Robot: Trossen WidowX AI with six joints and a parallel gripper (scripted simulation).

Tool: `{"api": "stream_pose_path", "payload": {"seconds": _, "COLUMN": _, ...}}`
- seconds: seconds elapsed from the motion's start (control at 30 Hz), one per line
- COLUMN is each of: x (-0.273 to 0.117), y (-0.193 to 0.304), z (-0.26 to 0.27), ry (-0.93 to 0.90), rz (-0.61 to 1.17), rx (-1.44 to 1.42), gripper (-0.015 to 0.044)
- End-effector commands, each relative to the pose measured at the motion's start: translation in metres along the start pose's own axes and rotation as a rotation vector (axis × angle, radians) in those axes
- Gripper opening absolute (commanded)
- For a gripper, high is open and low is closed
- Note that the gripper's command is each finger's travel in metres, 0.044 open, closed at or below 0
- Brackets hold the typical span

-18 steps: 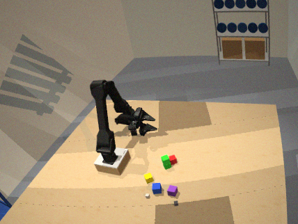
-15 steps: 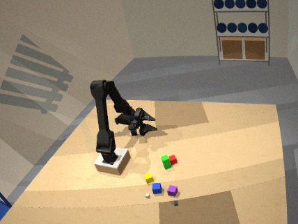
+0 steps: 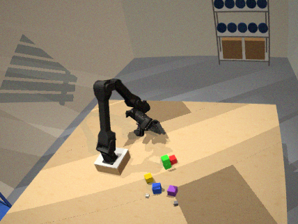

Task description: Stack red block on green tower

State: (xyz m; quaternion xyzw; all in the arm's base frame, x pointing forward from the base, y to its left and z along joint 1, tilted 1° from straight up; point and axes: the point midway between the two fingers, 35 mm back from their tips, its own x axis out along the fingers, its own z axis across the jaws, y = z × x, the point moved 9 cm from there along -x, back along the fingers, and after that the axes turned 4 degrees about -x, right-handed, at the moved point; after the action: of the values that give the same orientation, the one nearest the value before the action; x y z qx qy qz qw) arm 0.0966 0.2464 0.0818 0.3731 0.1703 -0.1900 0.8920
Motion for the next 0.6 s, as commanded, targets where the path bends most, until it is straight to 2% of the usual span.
{"api": "stream_pose_path", "payload": {"seconds": 0.0, "x": 0.018, "y": 0.014, "z": 0.011, "ry": 0.013, "rz": -0.146, "rx": 0.263, "gripper": 0.0440}}
{"api": "stream_pose_path", "payload": {"seconds": 0.27, "x": 0.054, "y": 0.032, "z": 0.035, "ry": -0.045, "rz": -0.411, "rx": 0.744, "gripper": 0.0440}}
{"api": "stream_pose_path", "payload": {"seconds": 0.57, "x": 0.093, "y": 0.047, "z": 0.071, "ry": -0.196, "rz": -0.685, "rx": 1.298, "gripper": 0.0440}}
